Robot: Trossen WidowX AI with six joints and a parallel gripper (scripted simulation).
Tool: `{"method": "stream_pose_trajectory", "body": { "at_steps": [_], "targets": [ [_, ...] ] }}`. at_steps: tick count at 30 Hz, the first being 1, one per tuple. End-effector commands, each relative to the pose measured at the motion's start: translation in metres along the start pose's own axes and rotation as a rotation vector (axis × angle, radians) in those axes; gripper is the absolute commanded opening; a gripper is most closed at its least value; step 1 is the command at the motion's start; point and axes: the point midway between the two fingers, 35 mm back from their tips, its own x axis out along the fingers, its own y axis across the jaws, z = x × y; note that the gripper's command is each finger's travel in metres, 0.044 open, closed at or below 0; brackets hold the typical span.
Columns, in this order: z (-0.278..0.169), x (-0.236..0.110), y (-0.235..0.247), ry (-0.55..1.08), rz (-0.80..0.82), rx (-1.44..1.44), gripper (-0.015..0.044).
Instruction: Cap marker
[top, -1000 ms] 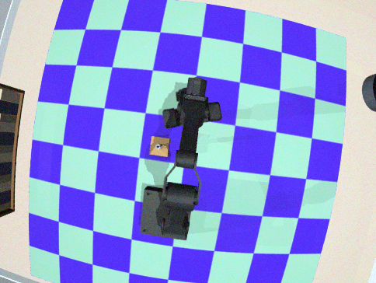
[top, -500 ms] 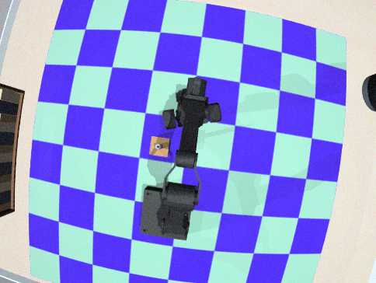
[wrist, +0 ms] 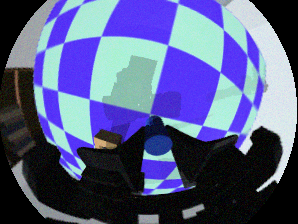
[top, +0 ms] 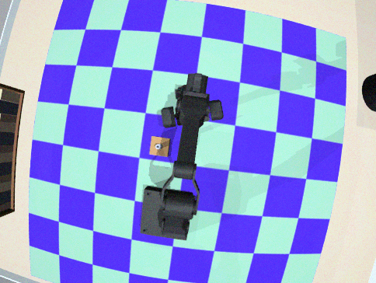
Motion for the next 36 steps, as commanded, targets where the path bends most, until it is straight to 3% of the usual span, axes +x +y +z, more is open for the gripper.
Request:
{"method": "stream_pose_trajectory", "body": {
  "at_steps": [1, 36],
  "targets": [
    [0.0, -0.008, 0.002, -0.008, -0.005, -0.001, 0.0],
    [-0.07, -0.065, 0.115, -0.002, 0.005, -0.001, 0.0]
  ]
}}
